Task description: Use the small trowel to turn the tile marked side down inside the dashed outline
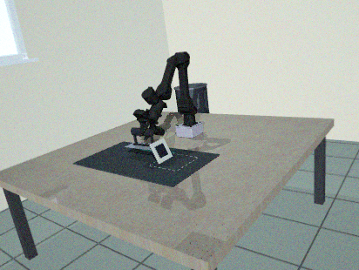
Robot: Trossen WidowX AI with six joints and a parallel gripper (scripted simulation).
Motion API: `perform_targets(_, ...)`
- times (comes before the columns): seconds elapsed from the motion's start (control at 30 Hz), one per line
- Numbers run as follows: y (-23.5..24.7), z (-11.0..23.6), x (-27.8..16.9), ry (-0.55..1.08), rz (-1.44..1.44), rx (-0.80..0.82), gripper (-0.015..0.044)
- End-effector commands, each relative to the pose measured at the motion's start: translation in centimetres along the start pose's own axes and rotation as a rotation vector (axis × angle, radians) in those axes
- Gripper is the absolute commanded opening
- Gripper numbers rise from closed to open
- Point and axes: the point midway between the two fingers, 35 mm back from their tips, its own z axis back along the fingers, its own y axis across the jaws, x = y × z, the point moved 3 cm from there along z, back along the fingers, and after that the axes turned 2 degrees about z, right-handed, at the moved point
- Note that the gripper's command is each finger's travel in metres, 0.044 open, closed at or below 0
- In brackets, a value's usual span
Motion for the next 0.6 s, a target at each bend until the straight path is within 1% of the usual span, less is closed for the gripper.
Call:
perform_targets(0.0, 0.8, 0.2, -1.0, 0.001, -0.001, 0.024, 0.0000)
perform_targets(0.27, 0.6, 0.0, -2.7, 0.002, -0.002, 0.024, 0.0000)
perform_targets(0.57, 0.6, -0.1, -2.9, 0.003, -0.002, 0.024, 0.0000)
